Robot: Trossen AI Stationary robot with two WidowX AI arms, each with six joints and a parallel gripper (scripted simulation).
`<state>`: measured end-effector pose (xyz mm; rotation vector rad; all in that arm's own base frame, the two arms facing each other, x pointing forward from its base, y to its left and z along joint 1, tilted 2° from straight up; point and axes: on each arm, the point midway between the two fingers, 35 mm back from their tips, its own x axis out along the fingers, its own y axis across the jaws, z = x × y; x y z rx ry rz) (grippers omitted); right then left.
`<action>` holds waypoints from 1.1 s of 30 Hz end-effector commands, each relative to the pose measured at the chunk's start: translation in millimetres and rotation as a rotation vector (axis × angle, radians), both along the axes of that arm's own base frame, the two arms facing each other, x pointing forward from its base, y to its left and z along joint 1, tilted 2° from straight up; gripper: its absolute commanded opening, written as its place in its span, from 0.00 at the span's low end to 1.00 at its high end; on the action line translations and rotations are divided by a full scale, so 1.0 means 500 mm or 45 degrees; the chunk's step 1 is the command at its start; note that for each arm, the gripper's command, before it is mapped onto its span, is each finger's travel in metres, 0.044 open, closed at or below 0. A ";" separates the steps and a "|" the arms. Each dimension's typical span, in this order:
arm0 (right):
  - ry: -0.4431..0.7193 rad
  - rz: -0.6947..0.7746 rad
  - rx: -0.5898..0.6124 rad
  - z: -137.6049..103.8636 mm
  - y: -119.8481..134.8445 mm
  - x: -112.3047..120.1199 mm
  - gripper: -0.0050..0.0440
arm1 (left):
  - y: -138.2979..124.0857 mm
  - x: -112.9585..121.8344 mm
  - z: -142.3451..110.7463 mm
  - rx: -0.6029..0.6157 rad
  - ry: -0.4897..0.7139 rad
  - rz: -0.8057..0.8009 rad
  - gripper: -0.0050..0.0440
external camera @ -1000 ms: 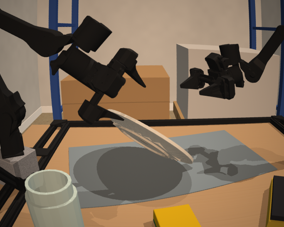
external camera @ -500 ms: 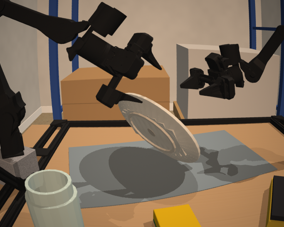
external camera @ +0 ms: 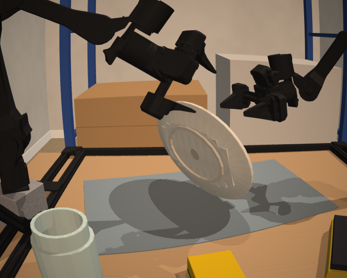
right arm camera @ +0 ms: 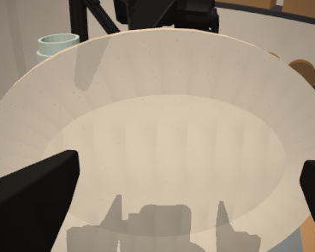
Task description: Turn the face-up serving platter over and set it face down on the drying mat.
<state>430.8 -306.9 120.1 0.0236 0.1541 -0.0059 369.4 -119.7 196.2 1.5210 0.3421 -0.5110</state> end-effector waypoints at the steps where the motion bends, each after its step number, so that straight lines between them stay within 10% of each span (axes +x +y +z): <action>1: -0.003 0.004 0.007 0.000 0.001 0.000 1.00 | 0.002 0.035 0.008 0.009 -0.004 0.009 1.00; 33: -0.003 0.004 0.007 0.000 0.001 0.000 1.00 | -0.009 0.157 0.016 0.005 -0.050 0.011 1.00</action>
